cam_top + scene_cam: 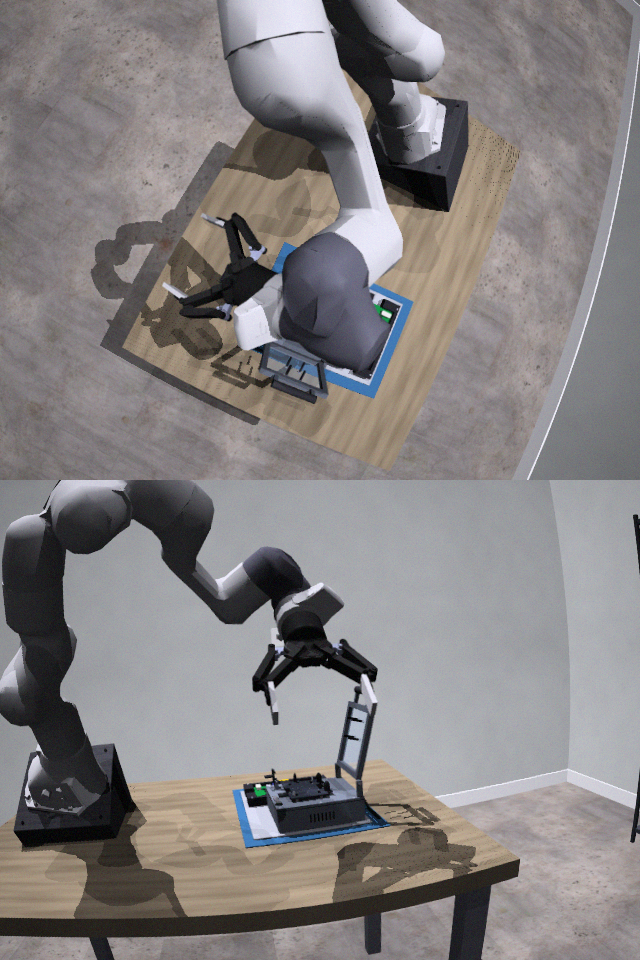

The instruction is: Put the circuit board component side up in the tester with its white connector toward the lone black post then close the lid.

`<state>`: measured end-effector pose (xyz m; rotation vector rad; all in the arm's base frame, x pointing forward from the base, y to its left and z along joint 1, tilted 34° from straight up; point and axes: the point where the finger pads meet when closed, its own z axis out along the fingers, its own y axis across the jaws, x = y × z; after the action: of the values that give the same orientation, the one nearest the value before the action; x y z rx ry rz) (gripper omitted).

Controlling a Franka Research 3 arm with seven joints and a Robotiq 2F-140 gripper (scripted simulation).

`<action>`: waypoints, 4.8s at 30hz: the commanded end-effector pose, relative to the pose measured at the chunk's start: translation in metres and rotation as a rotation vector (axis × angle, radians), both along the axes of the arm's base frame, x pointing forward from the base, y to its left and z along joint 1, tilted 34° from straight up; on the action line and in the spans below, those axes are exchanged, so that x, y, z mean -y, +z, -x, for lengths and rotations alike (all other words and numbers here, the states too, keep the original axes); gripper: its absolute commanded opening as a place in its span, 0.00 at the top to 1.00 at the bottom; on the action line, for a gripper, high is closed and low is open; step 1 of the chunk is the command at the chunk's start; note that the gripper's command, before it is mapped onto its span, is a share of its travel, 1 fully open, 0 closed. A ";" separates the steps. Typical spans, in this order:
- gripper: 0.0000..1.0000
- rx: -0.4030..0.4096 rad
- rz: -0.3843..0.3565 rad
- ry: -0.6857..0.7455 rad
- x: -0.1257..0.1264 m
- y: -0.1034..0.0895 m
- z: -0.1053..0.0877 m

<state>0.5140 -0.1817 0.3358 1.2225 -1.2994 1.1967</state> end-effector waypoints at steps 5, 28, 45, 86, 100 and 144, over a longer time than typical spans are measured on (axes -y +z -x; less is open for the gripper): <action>0.00 -0.027 -0.006 0.002 0.000 -0.001 -0.001; 0.00 -0.115 -0.106 -0.066 0.002 -0.007 0.012; 0.00 -0.201 -0.223 -0.116 0.001 -0.013 0.023; 0.00 -0.283 -0.353 -0.147 -0.005 -0.018 0.031; 0.00 -0.359 -0.493 -0.154 -0.016 -0.023 0.036; 0.00 -0.427 -0.640 -0.135 -0.030 -0.025 0.036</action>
<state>0.4762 -0.1522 0.3113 1.6826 -1.4506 0.3842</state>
